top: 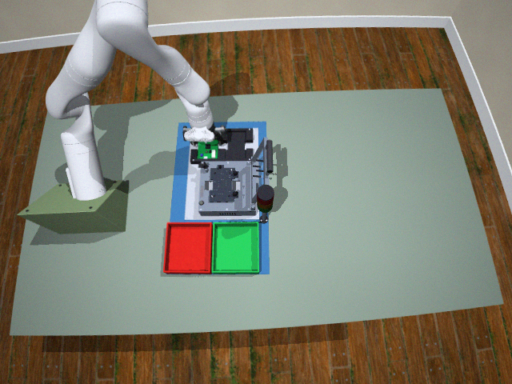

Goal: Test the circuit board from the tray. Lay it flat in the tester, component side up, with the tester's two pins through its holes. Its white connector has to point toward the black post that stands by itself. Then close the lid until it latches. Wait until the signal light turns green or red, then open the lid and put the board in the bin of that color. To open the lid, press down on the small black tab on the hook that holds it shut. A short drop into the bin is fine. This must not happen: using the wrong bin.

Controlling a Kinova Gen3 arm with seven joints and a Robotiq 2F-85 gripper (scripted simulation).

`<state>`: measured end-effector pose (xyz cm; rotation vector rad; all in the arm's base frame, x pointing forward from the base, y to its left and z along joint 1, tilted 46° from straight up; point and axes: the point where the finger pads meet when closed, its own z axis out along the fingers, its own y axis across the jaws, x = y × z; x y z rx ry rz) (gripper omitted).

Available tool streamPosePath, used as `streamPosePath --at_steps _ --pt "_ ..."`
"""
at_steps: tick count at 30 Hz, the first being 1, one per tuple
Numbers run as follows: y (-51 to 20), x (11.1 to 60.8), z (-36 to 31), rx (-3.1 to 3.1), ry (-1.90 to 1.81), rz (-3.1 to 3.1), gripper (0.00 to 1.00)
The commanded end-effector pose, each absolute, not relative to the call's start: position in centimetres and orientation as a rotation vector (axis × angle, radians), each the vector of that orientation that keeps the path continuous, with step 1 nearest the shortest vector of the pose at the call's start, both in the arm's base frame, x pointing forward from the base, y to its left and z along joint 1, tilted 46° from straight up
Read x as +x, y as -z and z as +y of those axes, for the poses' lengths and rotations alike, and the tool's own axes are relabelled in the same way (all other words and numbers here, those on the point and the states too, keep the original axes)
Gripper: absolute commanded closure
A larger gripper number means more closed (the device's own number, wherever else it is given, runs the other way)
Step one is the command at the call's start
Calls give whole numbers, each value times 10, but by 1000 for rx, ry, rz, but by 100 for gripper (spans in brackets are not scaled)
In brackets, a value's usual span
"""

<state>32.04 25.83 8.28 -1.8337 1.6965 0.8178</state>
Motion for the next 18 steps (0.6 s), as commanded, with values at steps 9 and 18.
streamPosePath --at_steps 9,18 --pt "-81 321 260 -1833 -817 1697 0" --pt "-77 320 265 -1833 -817 1697 0"
